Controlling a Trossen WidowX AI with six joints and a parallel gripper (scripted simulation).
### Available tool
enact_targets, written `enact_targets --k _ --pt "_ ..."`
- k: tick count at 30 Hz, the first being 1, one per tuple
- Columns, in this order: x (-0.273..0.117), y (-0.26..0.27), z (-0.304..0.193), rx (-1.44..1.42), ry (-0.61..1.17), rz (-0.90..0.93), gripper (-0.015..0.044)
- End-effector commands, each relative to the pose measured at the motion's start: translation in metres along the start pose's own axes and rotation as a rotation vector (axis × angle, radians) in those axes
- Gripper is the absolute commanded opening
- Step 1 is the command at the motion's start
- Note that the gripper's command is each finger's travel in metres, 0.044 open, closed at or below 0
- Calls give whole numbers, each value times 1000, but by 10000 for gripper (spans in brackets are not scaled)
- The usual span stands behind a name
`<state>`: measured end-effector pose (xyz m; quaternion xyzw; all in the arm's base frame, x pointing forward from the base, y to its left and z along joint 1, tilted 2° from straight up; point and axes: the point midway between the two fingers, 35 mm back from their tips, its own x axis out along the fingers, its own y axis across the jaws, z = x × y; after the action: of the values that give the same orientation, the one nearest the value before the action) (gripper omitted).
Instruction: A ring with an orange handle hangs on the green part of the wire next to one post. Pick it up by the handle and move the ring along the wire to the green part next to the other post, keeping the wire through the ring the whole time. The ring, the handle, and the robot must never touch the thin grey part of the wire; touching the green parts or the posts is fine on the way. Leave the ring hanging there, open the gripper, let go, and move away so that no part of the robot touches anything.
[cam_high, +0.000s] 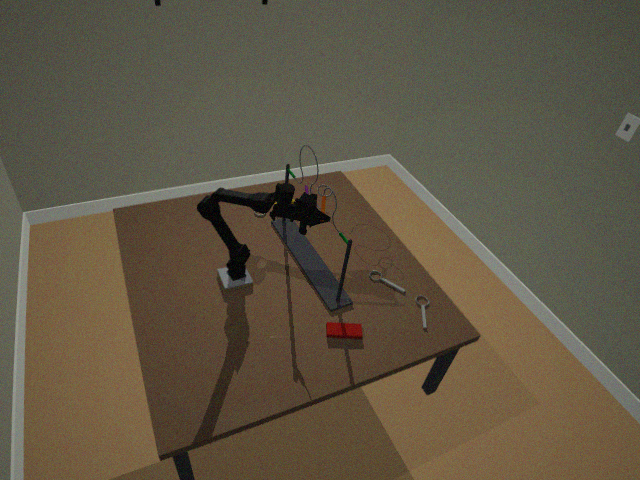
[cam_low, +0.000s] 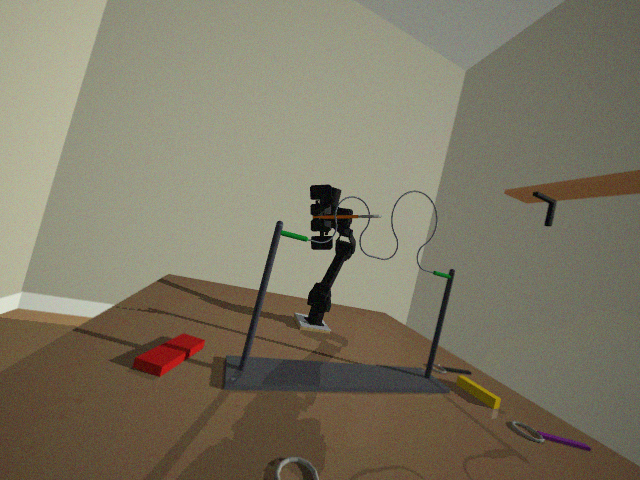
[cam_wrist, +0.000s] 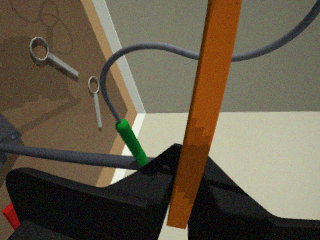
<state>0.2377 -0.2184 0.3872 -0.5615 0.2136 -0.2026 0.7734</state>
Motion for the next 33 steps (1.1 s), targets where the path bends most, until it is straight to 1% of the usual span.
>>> enact_targets --k 1,24,33 --pt "-1 -4 0 -59 3 -33 -150" --pt "-4 -30 6 -444 4 -241 -150" --pt "-4 -31 6 -515 6 -277 -150"
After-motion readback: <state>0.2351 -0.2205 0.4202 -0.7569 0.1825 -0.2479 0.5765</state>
